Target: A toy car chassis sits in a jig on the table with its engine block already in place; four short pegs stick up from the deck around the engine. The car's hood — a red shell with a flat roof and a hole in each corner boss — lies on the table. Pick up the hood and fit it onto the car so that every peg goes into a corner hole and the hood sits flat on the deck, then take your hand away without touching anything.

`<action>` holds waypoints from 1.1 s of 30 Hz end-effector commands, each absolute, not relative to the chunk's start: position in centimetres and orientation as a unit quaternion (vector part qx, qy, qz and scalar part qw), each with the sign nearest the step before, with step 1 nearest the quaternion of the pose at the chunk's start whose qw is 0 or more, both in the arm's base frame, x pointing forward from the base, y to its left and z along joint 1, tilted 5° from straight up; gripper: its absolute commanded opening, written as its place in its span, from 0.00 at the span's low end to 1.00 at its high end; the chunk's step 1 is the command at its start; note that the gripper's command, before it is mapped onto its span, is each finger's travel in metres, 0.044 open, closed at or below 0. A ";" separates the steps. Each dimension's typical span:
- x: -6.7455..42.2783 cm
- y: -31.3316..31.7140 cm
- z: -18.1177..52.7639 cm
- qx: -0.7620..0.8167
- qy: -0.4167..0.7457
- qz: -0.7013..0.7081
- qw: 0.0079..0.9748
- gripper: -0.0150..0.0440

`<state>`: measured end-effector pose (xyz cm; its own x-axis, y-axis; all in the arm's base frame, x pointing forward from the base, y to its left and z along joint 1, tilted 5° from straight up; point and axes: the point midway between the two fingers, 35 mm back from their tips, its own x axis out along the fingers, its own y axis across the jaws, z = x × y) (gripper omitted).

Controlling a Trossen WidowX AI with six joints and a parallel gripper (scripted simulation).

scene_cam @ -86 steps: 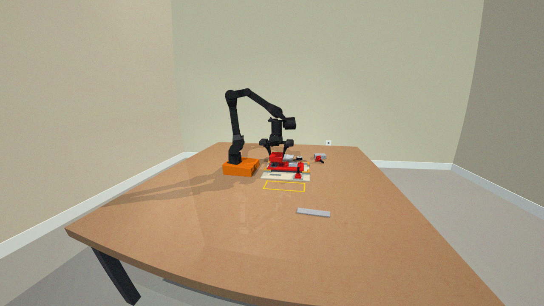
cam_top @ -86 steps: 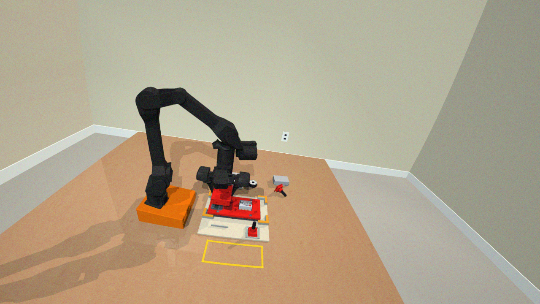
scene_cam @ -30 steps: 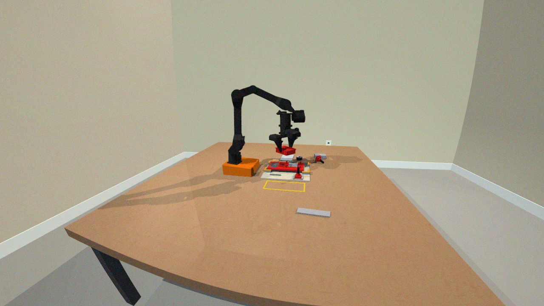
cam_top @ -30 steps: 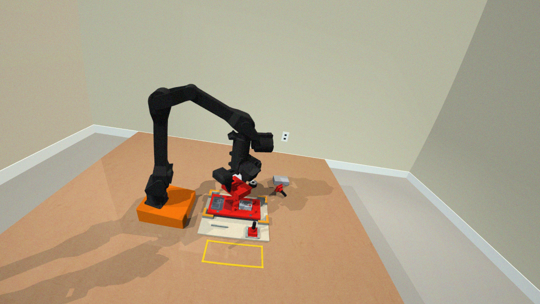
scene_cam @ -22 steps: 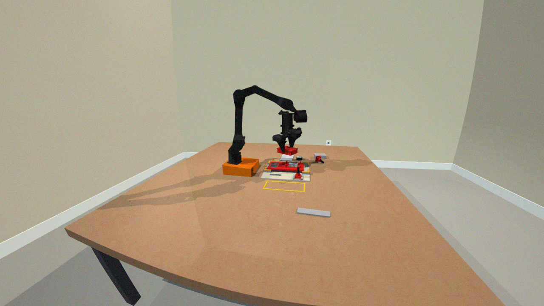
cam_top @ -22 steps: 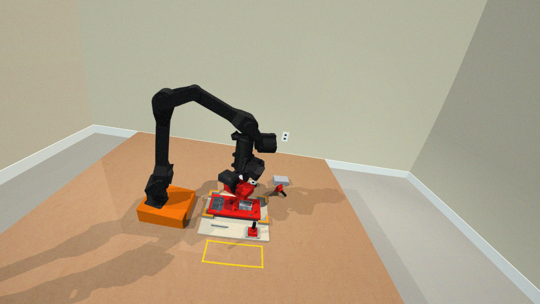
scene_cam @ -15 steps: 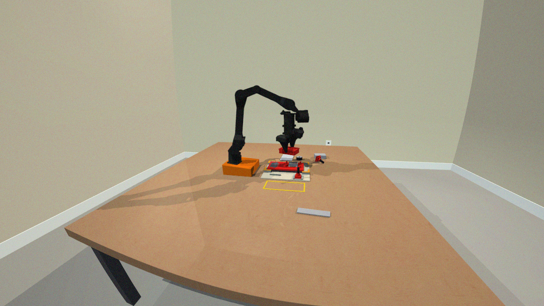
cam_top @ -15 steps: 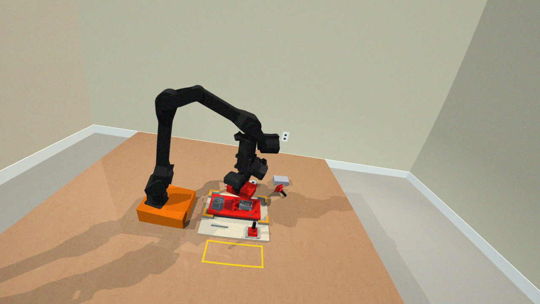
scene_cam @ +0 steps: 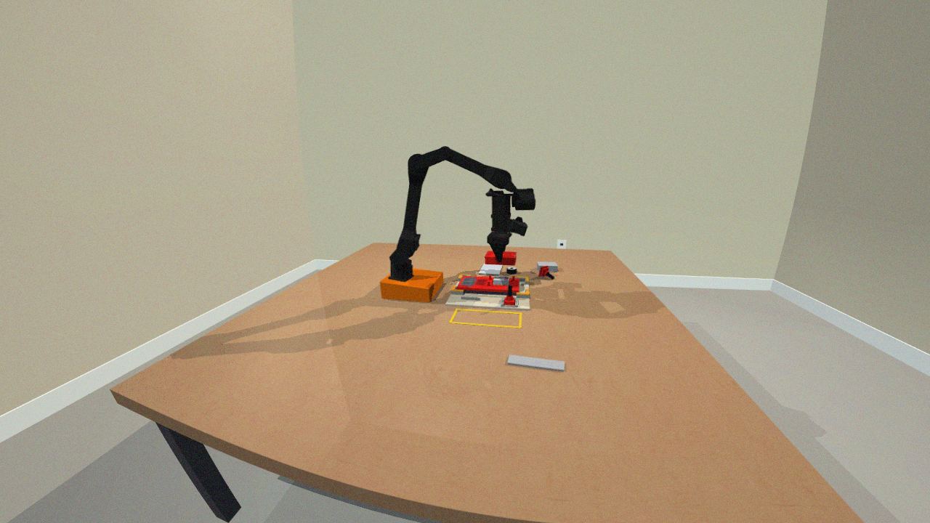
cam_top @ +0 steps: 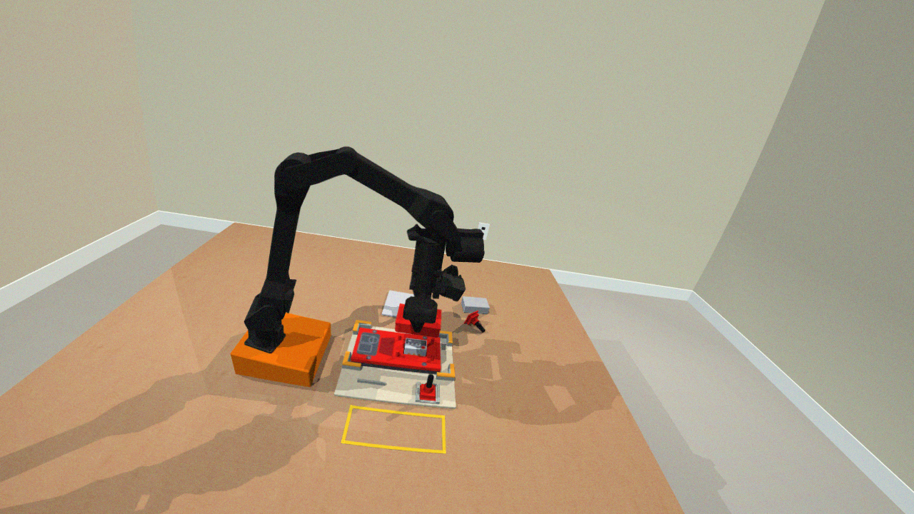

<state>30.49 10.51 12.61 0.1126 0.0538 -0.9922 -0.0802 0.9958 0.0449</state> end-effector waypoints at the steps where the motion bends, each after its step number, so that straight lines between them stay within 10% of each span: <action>1: 30.8 10.5 12.4 -0.028 0.667 0.062 0.742 0.25; 33: 31.3 10.8 7.5 -0.028 0.667 0.062 0.742 0.25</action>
<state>31.30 10.71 7.55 0.1043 0.0513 -0.9932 -0.1249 0.9914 0.0381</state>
